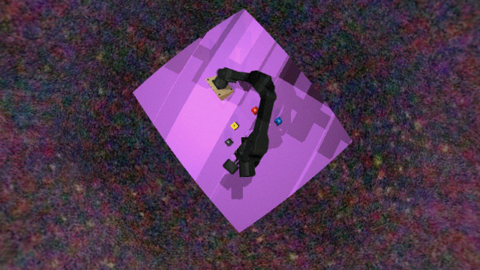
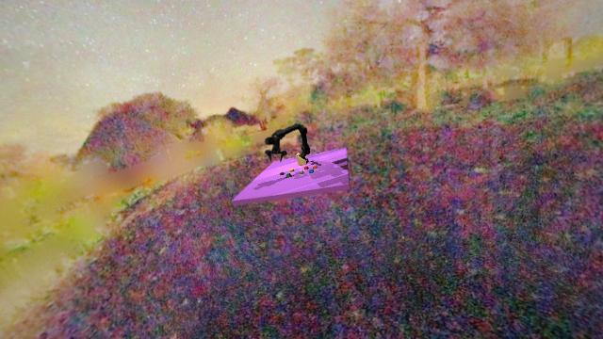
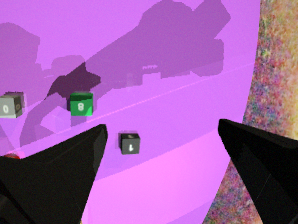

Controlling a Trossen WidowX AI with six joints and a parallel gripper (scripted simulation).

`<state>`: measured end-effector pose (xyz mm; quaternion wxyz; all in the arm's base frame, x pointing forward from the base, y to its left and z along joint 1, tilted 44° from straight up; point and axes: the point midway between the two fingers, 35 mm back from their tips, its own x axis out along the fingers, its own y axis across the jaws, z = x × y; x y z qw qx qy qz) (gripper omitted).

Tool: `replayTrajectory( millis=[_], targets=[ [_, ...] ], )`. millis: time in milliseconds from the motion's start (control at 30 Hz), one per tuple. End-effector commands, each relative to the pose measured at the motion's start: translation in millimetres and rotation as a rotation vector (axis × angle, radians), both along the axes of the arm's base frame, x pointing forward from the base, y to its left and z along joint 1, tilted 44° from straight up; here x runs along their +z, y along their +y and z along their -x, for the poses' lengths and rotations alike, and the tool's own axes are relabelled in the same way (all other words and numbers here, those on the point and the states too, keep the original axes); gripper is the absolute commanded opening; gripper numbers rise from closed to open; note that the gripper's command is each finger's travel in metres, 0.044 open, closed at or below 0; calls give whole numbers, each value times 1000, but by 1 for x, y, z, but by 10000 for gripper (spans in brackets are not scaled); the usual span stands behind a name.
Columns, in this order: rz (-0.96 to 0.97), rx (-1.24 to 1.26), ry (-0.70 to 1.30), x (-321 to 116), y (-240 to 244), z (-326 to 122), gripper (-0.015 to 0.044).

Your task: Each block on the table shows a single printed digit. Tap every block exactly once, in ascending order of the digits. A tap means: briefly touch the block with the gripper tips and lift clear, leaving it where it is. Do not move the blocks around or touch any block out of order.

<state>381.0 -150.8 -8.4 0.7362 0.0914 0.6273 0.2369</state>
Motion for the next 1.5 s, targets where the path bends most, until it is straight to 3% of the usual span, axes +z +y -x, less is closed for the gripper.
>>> replayTrajectory(
  millis=[0, 100, 900, 1233, 1467],
  targets=[
    [-197, -35, 159, -29, -9, 61, 400],
    [-272, -52, 201, -34, -11, 81, 400],
    [-275, -53, 202, -33, -10, 82, 400],
    [-280, -53, 207, 25, 49, 137, 400],
    [-280, -53, 208, 28, 54, 141, 400]
  ],
)
